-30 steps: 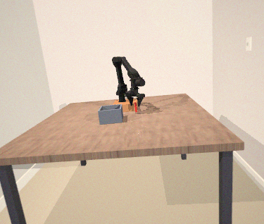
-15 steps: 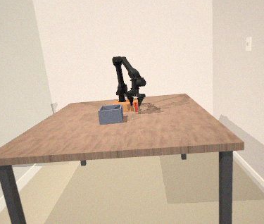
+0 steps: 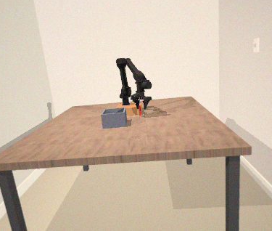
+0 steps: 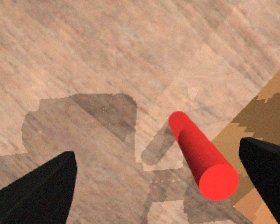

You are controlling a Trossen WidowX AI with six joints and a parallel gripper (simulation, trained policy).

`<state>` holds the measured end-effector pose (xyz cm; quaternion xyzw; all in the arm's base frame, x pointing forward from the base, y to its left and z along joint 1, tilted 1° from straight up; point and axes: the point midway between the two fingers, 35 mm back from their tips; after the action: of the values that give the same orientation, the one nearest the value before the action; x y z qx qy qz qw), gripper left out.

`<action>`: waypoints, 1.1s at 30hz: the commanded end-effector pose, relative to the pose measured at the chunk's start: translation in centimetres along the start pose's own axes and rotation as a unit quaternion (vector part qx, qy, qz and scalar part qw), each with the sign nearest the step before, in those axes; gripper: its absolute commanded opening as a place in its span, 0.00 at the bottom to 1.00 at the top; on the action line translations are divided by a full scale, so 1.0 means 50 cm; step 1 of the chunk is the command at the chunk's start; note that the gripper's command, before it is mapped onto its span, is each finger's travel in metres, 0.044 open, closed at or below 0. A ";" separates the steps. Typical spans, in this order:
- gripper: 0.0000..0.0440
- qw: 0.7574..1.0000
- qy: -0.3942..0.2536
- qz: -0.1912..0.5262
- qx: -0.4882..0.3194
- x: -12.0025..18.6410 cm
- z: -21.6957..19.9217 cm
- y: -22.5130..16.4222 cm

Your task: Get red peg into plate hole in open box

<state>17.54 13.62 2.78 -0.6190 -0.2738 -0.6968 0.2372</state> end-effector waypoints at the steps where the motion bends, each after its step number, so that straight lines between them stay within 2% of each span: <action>1: 0.00 1.000 -0.002 0.021 0.001 -0.005 0.002 -0.016; 17: 0.00 0.999 -0.020 0.036 -0.019 0.001 -0.009 0.007; 33: 0.00 0.998 0.022 -0.048 0.020 0.110 0.032 0.106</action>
<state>20.60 11.39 7.35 -0.5976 -0.3008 -0.7070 0.2291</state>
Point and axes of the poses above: the point midway between the two fingers, 35 mm back from their tips, its own x axis back along the fingers, its own z axis across the jaws, y = z × x, and after that the axes turned 1 degree about -x, right-handed
